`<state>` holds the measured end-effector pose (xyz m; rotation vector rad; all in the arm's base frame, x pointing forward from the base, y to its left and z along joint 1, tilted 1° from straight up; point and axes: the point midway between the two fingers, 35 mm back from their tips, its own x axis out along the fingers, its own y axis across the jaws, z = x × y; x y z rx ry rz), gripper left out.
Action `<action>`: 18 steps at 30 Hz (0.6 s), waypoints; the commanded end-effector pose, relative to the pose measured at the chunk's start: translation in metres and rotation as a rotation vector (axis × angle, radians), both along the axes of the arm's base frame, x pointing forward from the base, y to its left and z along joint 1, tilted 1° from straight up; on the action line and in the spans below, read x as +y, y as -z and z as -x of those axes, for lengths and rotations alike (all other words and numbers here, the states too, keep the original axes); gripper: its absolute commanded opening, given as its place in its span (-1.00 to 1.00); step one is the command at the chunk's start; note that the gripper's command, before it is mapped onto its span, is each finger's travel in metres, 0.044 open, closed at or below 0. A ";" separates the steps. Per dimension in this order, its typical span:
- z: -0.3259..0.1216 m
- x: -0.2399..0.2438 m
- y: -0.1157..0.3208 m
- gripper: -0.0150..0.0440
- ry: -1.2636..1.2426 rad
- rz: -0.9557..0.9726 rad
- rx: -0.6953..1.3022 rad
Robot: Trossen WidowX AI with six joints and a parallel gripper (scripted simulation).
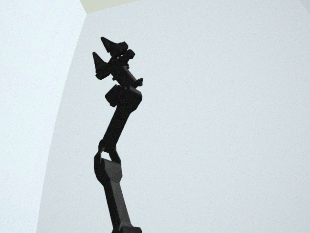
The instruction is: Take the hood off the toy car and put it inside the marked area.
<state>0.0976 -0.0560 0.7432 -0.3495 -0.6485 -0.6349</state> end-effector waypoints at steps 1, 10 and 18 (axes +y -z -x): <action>-0.008 0.019 -0.001 1.00 0.019 0.032 -0.011; -0.036 0.070 -0.001 1.00 -0.026 0.154 -0.004; -0.082 0.139 0.016 1.00 -0.130 0.309 0.054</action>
